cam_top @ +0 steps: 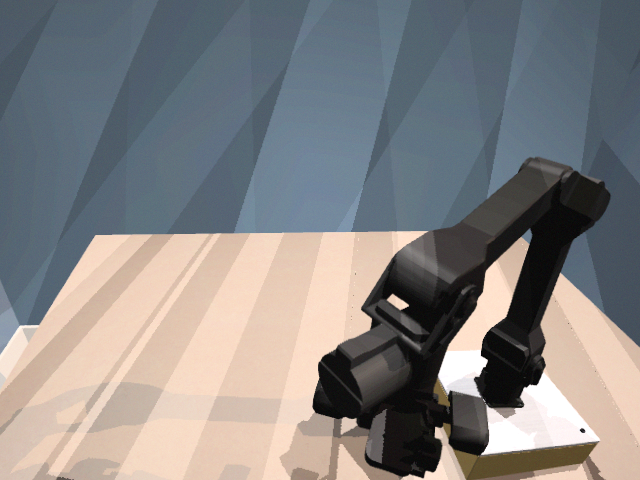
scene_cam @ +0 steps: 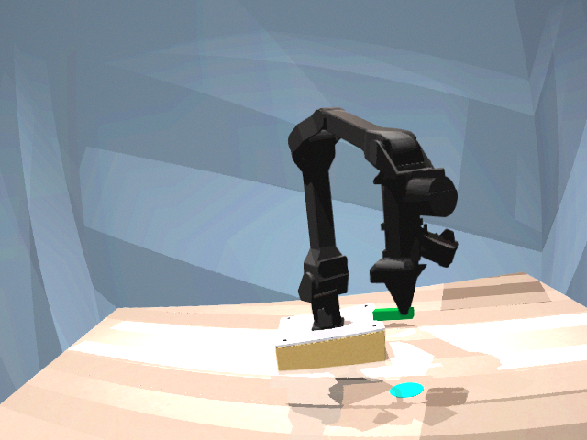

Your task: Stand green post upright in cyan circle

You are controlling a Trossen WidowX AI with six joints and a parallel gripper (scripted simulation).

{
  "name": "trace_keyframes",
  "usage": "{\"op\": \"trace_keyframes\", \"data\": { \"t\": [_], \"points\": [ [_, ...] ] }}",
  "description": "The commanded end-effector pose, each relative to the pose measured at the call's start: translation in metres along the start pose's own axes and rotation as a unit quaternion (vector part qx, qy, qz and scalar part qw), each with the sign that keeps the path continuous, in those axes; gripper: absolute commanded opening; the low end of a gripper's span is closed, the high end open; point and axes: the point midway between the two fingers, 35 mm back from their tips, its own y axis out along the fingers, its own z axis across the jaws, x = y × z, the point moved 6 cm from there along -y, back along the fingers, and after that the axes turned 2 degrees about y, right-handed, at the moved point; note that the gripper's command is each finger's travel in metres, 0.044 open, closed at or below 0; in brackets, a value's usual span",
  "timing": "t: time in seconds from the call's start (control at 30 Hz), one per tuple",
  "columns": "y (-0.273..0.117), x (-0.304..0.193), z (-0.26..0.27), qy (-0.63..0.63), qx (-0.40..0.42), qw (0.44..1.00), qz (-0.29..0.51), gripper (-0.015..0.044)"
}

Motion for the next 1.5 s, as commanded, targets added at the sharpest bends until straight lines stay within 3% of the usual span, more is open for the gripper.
{"op": "trace_keyframes", "data": {
  "t": [0.0, 1.47],
  "points": [
    [0.001, 0.002, 0.004, -0.002, 0.003, 1.0, 0.001, 0.0022],
    [0.033, -0.002, -0.013, 0.057, 0.052, 0.985, -0.155, 0.0022]
  ]
}}
